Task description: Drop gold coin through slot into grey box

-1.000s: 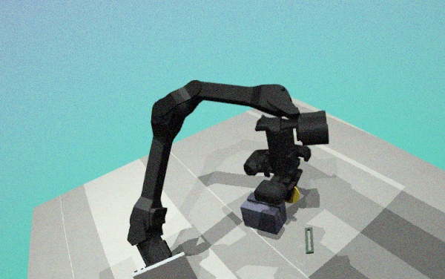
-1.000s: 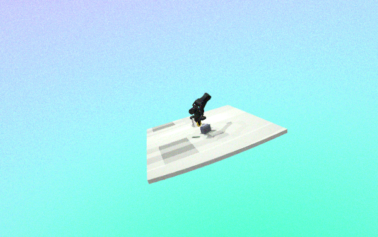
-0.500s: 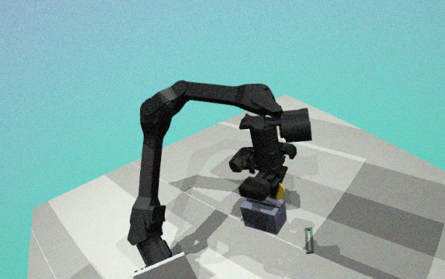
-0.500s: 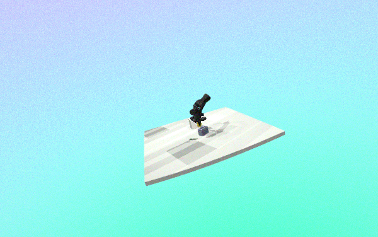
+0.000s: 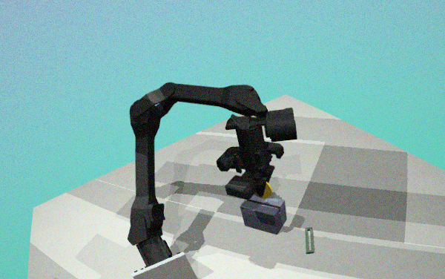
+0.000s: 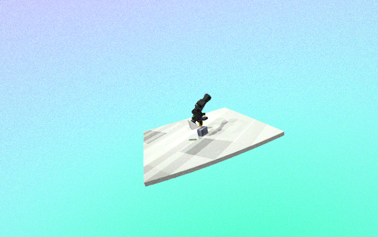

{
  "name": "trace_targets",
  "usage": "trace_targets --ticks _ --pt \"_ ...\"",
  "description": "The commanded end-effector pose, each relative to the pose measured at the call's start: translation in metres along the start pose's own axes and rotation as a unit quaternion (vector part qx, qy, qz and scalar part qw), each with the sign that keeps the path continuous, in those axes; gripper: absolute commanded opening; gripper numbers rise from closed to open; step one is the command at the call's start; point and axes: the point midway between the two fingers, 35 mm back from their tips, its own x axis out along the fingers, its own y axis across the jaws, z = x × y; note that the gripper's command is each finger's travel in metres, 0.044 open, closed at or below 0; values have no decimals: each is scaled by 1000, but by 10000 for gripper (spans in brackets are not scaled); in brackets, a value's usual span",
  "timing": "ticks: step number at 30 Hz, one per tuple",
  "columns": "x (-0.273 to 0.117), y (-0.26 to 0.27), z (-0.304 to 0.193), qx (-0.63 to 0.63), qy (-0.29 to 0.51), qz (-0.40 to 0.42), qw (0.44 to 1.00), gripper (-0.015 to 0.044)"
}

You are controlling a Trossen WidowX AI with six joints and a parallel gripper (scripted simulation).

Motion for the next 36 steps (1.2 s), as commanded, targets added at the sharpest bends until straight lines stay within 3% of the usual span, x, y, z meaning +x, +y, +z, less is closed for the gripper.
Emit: trace_targets --ticks 1,36 --pt "0 0 -1 1 0 -1 1000 0" --pt "6 0 2 5 0 0 1000 0"
